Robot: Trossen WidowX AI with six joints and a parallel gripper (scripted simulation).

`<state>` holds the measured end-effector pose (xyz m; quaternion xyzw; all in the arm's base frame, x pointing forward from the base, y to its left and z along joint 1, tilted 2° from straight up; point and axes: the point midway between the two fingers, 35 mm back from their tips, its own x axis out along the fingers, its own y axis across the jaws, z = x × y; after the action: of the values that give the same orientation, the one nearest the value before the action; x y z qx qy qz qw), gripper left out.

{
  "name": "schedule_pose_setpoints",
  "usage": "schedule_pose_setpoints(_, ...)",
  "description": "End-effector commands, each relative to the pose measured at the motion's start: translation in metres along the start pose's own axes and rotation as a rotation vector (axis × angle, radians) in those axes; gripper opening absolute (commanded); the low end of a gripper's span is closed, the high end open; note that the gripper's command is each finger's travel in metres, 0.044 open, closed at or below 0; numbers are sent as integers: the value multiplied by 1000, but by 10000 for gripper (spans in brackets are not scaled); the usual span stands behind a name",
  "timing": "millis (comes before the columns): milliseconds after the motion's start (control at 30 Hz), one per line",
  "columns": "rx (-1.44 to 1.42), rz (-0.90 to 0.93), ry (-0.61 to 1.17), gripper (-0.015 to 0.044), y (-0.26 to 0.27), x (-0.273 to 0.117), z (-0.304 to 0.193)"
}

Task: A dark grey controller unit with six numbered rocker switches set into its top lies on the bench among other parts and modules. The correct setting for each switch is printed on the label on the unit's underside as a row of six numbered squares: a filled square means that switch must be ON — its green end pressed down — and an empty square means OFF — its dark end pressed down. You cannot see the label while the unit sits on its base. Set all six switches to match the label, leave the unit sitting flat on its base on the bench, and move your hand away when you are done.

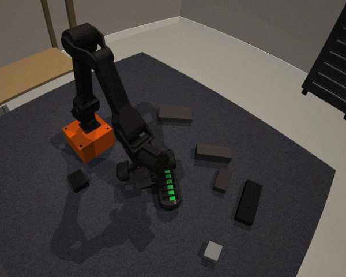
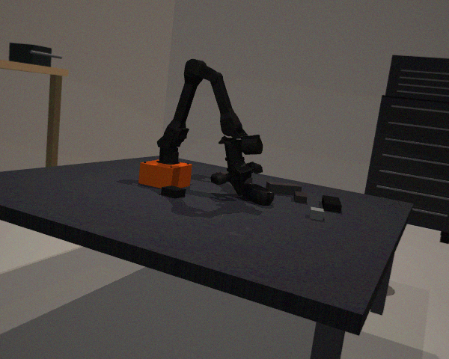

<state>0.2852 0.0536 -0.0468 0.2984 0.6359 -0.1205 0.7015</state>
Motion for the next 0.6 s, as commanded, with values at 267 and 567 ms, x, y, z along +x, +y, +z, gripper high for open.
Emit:
schedule_pose_setpoints(267,1,4,-4,0,12,3,0)
schedule_pose_setpoints(567,1,4,-4,0,12,3,0)
